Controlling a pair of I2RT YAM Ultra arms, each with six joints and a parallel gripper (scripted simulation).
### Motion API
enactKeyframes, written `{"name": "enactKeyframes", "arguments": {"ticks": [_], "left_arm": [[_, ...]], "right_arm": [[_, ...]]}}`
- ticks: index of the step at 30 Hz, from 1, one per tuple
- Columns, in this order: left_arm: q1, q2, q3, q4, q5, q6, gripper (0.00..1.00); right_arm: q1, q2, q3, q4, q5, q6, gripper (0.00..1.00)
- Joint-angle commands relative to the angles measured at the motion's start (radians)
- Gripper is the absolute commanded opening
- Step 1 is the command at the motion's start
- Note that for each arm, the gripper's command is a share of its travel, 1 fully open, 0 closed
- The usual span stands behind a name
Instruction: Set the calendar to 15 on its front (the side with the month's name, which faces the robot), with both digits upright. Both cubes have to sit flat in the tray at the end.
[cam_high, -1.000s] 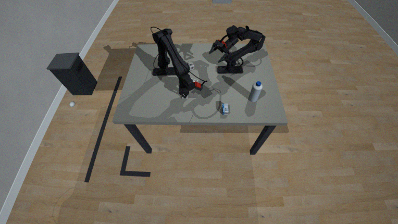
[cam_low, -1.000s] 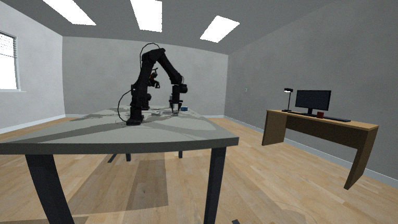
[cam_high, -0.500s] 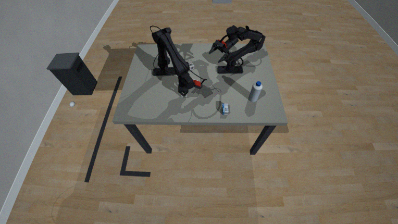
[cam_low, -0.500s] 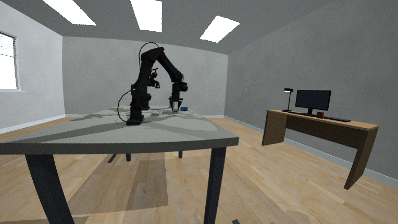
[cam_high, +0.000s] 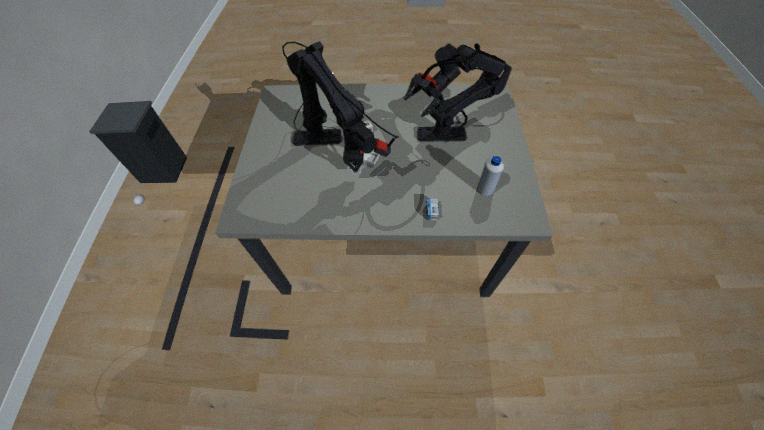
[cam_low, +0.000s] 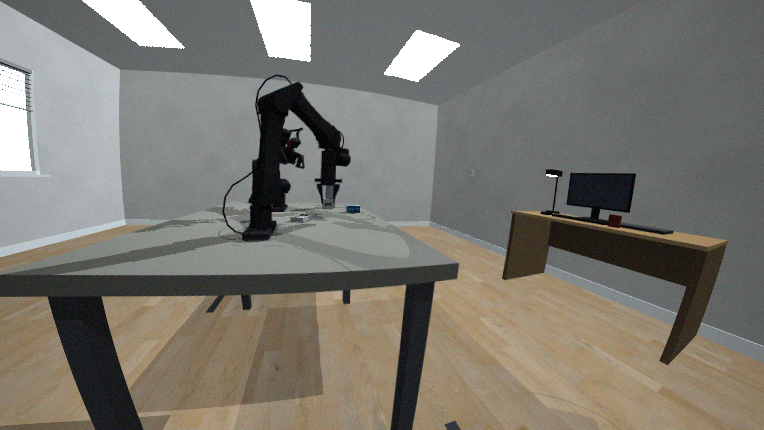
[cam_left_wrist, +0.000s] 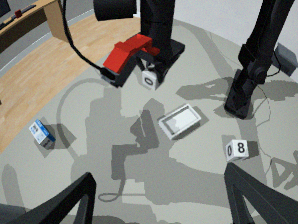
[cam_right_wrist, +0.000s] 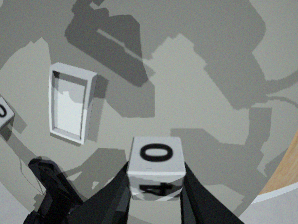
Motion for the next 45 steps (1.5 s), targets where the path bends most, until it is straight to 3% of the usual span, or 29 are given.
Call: {"name": "enactKeyframes", "arguments": {"ticks": [1, 3, 5, 13, 19, 22, 32, 45], "left_arm": [[-0.034, 0.058, 0.128, -0.138, 0.032, 0.020, 1.00], [-0.057, 0.099, 0.216, -0.205, 0.040, 0.025, 1.00], [-0.057, 0.099, 0.216, -0.205, 0.040, 0.025, 1.00], [-0.150, 0.255, 0.531, -0.429, 0.064, 0.035, 1.00], [-0.185, 0.329, 0.672, -0.513, 0.076, 0.040, 1.00], [-0.182, 0.334, 0.680, -0.515, 0.078, 0.041, 1.00], [-0.183, 0.352, 0.711, -0.514, 0.086, 0.049, 1.00], [-0.178, 0.343, 0.700, -0.514, 0.079, 0.043, 1.00]], "right_arm": [[0.077, -0.093, -0.081, -0.036, -0.020, 0.124, 0.35], [0.136, -0.140, -0.128, -0.038, -0.022, 0.177, 0.35], [0.136, -0.140, -0.128, -0.038, -0.022, 0.177, 0.35], [0.336, -0.267, -0.237, -0.002, 0.015, 0.337, 0.35], [0.384, -0.296, -0.260, -0.012, 0.018, 0.370, 0.35], [0.384, -0.295, -0.260, -0.014, 0.018, 0.387, 0.35], [0.362, -0.248, -0.215, -0.050, -0.009, 0.696, 0.35], [0.362, -0.235, -0.248, 0.029, 0.000, 0.707, 0.35]]}}
